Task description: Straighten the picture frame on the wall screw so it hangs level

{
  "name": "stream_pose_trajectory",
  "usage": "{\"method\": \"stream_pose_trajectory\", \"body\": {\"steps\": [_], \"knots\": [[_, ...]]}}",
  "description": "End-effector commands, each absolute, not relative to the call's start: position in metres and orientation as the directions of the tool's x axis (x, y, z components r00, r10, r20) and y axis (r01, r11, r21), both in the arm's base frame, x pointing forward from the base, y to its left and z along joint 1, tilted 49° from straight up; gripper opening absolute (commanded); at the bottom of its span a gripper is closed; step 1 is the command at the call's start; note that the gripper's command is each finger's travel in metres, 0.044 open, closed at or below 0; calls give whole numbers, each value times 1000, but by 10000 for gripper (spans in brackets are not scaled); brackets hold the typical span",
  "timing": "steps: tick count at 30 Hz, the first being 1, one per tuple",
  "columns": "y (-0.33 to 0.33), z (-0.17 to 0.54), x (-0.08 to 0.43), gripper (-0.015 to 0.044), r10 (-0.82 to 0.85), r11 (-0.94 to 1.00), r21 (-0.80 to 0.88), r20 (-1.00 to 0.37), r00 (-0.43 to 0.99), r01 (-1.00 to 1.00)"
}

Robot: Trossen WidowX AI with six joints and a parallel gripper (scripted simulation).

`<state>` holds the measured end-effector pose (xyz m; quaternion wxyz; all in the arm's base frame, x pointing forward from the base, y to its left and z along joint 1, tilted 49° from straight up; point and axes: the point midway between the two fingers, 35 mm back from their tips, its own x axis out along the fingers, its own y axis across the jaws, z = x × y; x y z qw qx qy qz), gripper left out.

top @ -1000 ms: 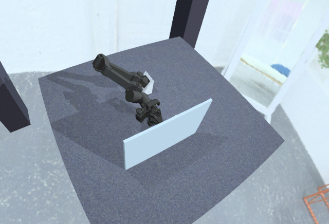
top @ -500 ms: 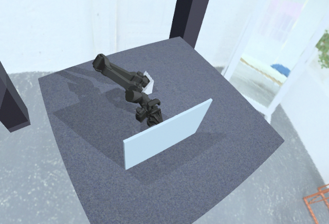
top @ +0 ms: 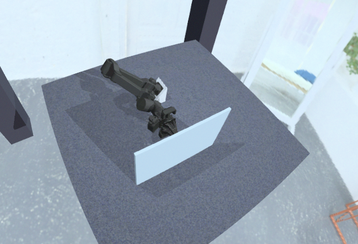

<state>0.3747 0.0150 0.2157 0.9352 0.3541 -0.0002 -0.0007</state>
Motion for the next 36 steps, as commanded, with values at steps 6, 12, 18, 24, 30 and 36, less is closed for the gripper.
{"method": "stream_pose_trajectory", "body": {"steps": [6, 12, 18, 24, 30, 36], "knots": [[15, 216, 375, 79, -2, 759, 651, 0, 1000, 1], [15, 216, 375, 236, -2, 759, 651, 0, 1000, 1], [15, 217, 370, 260, -2, 755, 656, 0, 1000, 1], [13, 224, 325, 260, 0, 712, 703, -1, 1000, 1], [11, 216, 284, 260, 2, 664, 748, -2, 1000, 0], [16, 219, 283, 260, 3, 665, 747, 0, 1000, -2]]}}
